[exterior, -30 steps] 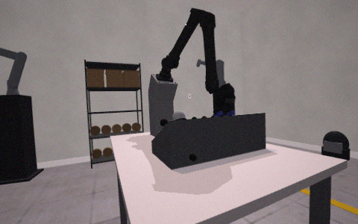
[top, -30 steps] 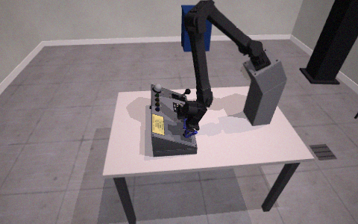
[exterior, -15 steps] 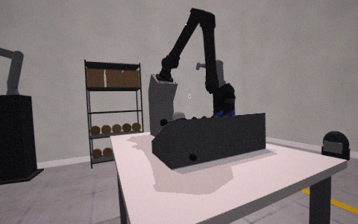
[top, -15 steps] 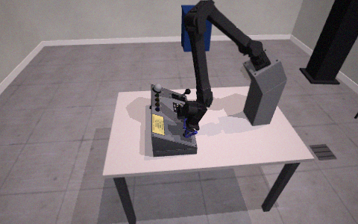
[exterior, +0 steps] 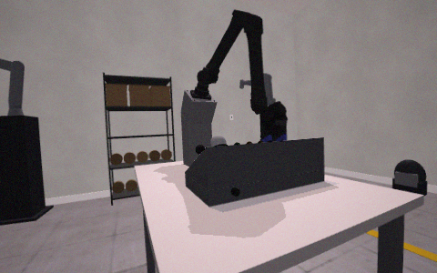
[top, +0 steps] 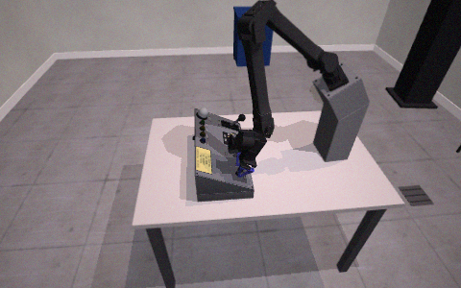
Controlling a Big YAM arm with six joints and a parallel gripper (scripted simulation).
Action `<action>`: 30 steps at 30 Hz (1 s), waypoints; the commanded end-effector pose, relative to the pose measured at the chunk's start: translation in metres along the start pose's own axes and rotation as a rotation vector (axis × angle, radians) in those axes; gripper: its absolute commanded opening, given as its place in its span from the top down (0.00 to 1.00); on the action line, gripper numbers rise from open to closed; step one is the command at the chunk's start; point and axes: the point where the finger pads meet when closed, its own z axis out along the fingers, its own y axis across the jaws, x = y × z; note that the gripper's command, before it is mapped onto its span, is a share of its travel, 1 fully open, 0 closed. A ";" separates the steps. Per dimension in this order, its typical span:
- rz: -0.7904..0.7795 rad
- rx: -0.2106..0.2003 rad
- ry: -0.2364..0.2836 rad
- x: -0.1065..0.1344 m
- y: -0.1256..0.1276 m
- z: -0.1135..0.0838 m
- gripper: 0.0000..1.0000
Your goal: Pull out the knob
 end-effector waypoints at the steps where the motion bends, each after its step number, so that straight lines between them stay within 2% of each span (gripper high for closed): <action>1: -0.007 0.000 -0.006 0.003 0.000 0.007 0.30; 30: -0.008 0.003 -0.001 0.008 -0.002 0.010 0.30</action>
